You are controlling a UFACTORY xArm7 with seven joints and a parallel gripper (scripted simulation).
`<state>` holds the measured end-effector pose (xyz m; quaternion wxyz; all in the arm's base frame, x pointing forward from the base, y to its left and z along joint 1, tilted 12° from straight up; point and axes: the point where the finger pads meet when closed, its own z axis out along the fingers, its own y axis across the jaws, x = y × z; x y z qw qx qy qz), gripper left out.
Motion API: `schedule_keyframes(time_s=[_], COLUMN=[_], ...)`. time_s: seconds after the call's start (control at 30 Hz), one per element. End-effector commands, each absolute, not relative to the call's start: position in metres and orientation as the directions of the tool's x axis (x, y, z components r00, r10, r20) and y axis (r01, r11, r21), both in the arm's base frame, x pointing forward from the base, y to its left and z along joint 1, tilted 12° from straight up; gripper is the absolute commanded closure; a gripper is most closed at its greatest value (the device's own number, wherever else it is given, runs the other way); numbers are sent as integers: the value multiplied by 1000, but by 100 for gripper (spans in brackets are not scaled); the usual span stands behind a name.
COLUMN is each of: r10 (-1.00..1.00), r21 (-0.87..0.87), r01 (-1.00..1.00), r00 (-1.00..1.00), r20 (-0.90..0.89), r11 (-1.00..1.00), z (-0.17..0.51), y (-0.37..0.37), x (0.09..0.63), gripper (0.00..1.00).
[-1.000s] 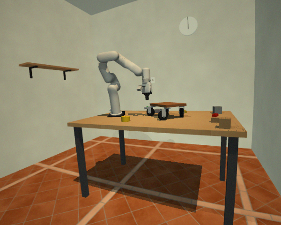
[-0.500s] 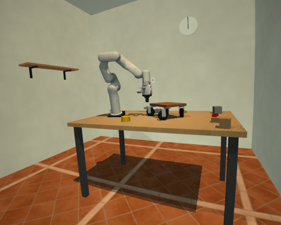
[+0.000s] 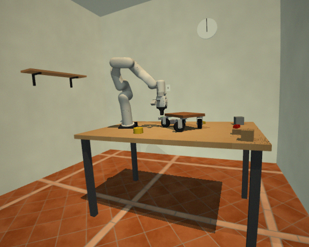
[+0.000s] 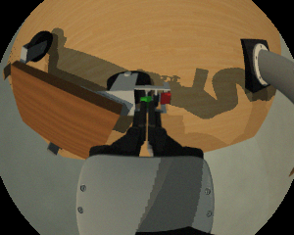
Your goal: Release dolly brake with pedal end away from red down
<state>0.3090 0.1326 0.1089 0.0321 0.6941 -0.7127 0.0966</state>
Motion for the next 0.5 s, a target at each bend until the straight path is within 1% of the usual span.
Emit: schedule_keyframes(time_s=[0.0, 0.47], r10=[-983, -983], r21=[-97, -97], r01=[-995, -995], r00=[-34, -34], r20=[178, 178], r11=[17, 17], z=[105, 97], y=[133, 131], x=[311, 312], gripper=[100, 100])
